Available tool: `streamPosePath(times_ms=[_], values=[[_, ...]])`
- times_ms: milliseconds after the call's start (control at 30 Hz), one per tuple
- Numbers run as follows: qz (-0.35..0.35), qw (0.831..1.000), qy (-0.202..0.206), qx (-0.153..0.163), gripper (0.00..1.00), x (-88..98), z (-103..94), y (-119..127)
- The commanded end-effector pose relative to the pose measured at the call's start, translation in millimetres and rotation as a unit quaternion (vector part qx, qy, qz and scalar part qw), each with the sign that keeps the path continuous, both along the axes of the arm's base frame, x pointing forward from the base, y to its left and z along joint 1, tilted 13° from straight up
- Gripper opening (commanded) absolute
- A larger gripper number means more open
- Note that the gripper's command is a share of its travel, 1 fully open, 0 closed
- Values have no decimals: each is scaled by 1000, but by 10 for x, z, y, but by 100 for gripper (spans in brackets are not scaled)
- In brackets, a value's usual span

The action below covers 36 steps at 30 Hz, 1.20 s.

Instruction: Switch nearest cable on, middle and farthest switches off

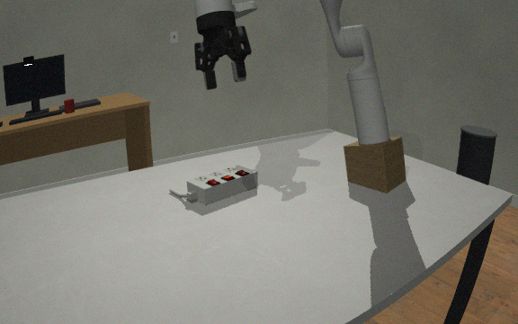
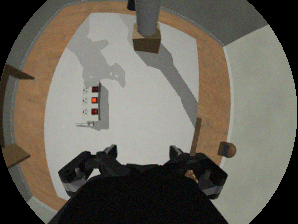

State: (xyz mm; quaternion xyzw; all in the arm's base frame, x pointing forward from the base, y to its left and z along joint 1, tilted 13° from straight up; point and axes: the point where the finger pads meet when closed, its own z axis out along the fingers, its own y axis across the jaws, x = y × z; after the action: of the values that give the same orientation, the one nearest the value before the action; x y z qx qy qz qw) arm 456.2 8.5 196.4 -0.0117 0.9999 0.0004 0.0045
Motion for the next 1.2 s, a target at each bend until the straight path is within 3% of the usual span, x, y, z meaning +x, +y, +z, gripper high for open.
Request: streamPosePath(times_ms=[0, 67, 333, 1167], values=[[-3, 1000, -2, 1, 100, -2, 23, -19], [-4, 1000, 4, -5, 100, -64, -4, -134], [-4, 1000, 4, -5, 100, -64, -4, -134], [73, 996, 3, -44, 100, -102, -337, -554]])
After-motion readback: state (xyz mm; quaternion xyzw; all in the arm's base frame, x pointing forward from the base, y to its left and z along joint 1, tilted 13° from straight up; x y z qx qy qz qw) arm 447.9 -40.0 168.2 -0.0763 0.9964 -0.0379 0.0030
